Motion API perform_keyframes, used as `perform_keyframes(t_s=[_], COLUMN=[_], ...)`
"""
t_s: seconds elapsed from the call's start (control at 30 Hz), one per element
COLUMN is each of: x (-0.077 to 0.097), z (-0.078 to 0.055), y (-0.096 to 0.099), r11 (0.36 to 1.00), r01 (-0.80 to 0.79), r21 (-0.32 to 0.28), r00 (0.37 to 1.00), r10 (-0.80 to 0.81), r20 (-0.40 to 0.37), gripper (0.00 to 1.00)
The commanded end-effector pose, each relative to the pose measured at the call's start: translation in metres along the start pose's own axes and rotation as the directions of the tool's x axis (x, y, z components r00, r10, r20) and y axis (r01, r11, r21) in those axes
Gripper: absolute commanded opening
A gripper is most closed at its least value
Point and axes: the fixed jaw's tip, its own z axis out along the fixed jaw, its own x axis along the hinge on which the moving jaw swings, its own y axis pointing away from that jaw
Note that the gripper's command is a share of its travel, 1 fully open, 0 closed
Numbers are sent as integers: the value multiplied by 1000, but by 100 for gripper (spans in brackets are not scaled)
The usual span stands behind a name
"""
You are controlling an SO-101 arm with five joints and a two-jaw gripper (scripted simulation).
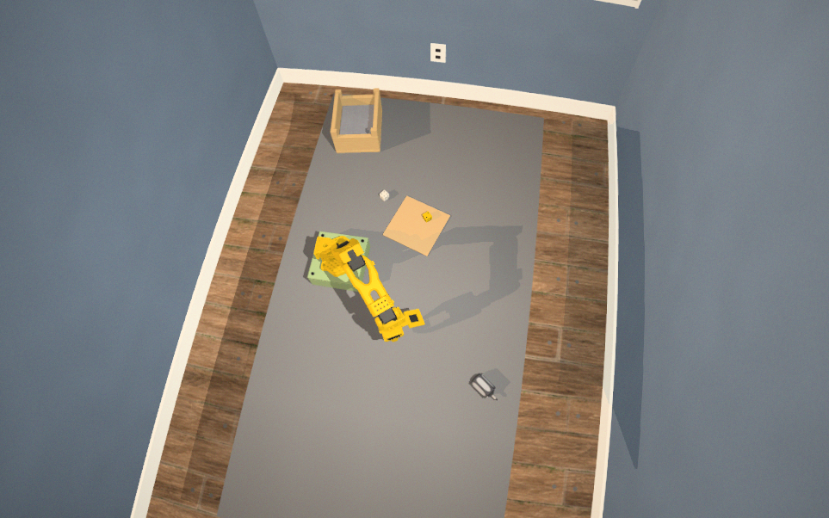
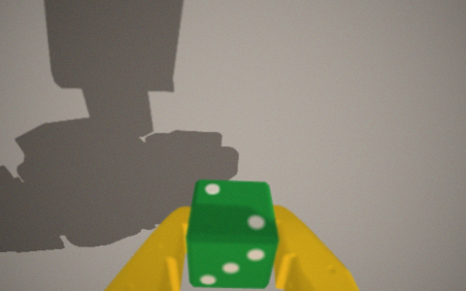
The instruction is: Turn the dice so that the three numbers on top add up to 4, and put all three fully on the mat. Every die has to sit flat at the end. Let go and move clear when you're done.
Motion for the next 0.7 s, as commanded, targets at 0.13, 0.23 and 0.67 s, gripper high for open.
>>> perform_keyframes(t_s=[0.13,0.23,0.67], x=[1,2,2], z=[-9,-9,-9], y=[-5,-5,-5], r11=[992,986,981], r01=[125,160,192], r21=[34,35,35], r00=[992,987,981], r10=[-125,-161,-192], r20=[4,2,1], gripper=[0,0,0])
